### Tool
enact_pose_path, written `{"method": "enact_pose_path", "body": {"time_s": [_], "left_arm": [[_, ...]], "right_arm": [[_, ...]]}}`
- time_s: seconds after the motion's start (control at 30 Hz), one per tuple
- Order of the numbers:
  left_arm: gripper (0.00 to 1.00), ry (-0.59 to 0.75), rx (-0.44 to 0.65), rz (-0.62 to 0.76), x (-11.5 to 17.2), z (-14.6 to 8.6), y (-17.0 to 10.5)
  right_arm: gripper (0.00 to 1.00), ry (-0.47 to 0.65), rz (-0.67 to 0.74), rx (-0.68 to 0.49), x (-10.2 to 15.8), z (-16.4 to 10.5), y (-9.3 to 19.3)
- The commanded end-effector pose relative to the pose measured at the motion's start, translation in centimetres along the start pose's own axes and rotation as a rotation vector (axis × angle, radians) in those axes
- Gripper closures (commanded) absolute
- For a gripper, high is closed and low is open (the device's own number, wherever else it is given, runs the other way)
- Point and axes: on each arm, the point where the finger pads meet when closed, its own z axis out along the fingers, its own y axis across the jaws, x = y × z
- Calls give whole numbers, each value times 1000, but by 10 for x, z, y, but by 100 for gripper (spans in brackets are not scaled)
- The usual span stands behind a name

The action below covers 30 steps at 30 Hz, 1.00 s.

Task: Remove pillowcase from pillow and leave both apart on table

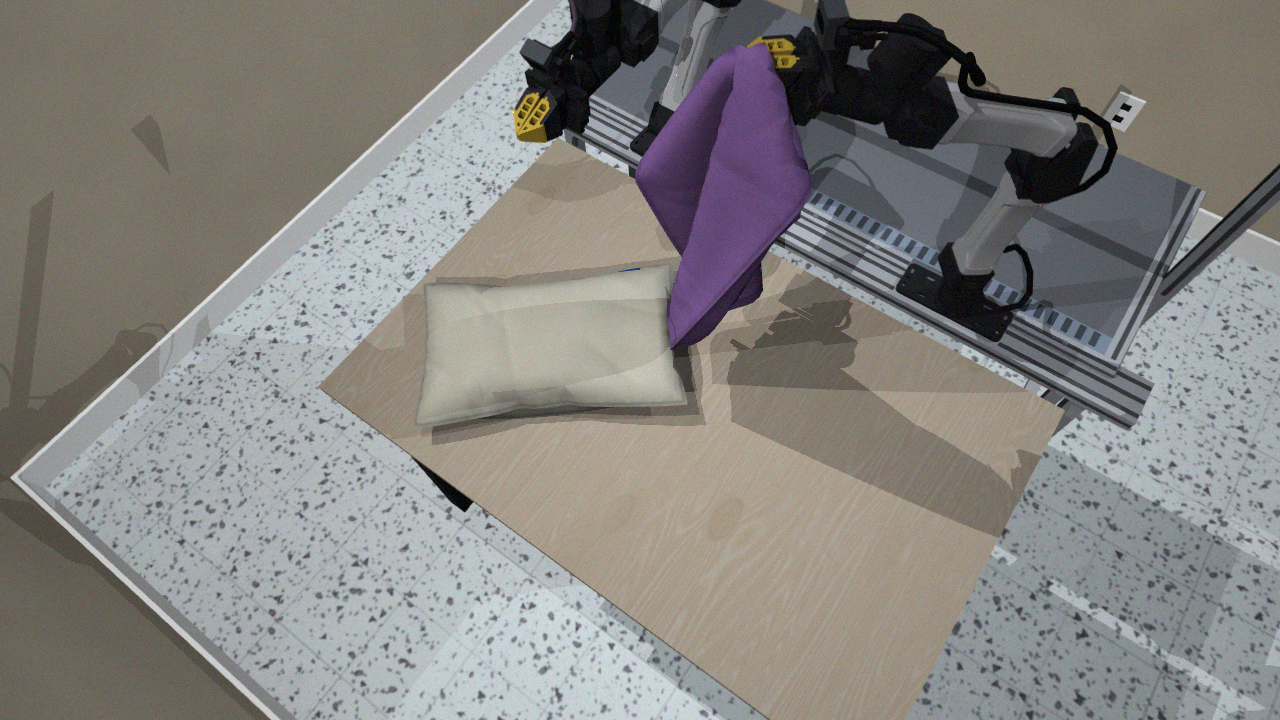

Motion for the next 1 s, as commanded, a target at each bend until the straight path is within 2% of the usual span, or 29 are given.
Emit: {"method": "enact_pose_path", "body": {"time_s": [0.0,0.03,0.13,0.3,0.47,0.5,0.6,0.97], "left_arm": [[100,-1,8,-4,4,4,-2],[100,-18,0,-4,-4,-1,6],[100,-51,36,-24,-19,-9,7],[100,-69,103,-57,-23,-12,16],[100,-72,125,-68,-23,-14,26],[100,-52,127,-72,-12,-9,30],[100,-82,151,-73,-31,-22,37],[100,-60,231,-96,-33,-40,68]], "right_arm": [[97,19,-10,-23,3,2,6],[97,19,-10,-23,3,2,6],[97,19,-10,-23,3,2,6],[97,19,-10,-23,3,2,6],[97,19,-10,-23,3,2,6],[97,19,-10,-23,3,2,6],[97,19,-10,-23,3,2,6],[97,19,-10,-23,3,2,6]]}}
